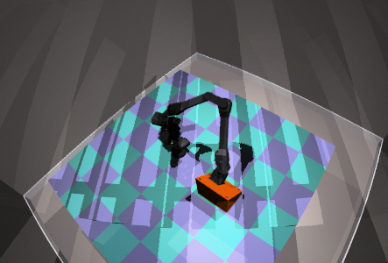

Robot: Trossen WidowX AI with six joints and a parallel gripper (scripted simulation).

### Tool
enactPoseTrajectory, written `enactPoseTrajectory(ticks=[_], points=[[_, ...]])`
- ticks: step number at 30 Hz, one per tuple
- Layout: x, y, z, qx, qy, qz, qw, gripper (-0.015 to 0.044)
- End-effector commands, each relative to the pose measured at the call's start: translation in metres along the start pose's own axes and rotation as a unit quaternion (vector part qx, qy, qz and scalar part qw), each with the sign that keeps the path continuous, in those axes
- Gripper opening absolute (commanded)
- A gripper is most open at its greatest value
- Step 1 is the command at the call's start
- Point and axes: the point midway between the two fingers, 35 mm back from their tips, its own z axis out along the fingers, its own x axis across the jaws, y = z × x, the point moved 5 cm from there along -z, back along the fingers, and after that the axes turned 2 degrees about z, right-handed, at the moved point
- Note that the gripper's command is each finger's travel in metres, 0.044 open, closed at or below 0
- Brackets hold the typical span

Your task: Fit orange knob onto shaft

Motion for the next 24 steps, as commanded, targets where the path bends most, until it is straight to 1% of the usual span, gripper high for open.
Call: enactPoseTrajectory(ticks=[1,15,21,24], points=[[0.0010,-0.0005,0.0005,0.002,0.000,-0.002,1.000,0.0000],[0.0019,-0.0004,-0.0045,0.002,0.000,-0.007,1.000,0.0000],[0.0001,0.0003,-0.0038,0.002,0.000,-0.102,0.995,0.0000],[-0.0017,0.0012,-0.0023,0.002,0.000,-0.107,0.994,0.0000]])
